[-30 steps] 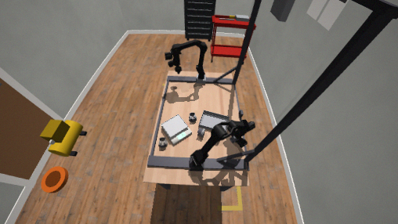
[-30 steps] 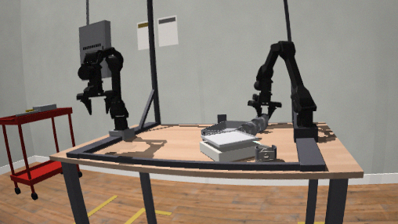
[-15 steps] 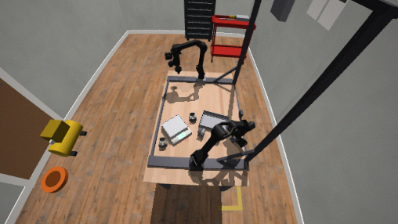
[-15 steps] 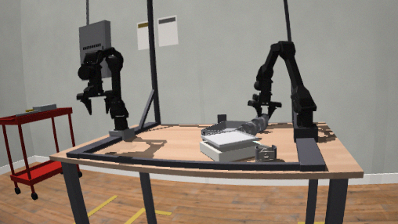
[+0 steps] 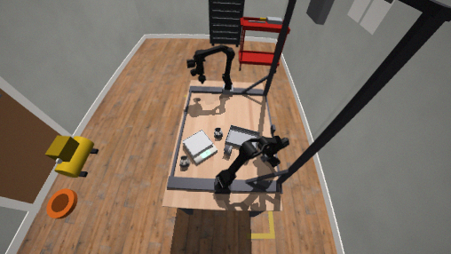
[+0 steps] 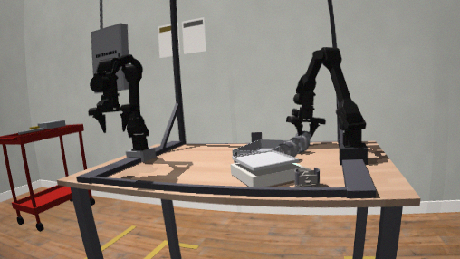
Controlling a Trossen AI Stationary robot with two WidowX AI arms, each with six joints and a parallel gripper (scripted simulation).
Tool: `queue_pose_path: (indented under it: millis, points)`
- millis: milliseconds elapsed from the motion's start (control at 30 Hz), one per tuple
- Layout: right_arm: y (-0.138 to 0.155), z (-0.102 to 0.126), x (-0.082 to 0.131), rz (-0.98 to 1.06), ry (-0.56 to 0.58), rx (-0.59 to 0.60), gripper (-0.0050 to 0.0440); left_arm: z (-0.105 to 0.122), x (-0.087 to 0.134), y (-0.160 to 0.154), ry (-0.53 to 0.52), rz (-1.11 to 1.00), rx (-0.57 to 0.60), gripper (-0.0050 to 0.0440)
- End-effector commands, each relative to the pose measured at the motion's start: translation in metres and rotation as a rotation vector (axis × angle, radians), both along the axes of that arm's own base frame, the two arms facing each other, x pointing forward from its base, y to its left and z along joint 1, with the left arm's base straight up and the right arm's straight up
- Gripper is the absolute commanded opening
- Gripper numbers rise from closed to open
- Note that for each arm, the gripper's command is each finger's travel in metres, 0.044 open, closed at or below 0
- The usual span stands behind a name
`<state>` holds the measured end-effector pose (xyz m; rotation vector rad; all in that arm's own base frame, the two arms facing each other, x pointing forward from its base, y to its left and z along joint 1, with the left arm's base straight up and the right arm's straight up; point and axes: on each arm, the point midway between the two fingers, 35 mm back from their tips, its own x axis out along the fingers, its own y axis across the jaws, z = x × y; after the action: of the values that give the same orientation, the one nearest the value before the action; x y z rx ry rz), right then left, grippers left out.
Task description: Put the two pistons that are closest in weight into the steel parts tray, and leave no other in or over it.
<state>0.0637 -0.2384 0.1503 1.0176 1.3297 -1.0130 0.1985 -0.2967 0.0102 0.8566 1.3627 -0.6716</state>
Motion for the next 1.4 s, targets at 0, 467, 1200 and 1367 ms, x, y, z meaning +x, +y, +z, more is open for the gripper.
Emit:
queue_pose_path:
  millis: [0, 467, 1200, 1367]
  points:
    - [-0.005, 0.008, 0.001, -0.001, -0.011, -0.03, 0.04, 0.011, 0.005, -0.005, -0.024, 0.001, -0.033, 0.0255]
    - [-0.005, 0.008, 0.001, -0.001, -0.011, -0.03, 0.04, 0.011, 0.005, -0.005, -0.024, 0.001, -0.033, 0.0378]
    - [-0.005, 0.008, 0.001, -0.001, -0.011, -0.03, 0.04, 0.029, 0.005, -0.009, -0.038, 0.002, -0.052, 0.0378]
    - [-0.005, 0.008, 0.001, -0.001, -0.011, -0.03, 0.04, 0.037, 0.004, -0.01, -0.038, 0.002, -0.053, 0.0378]
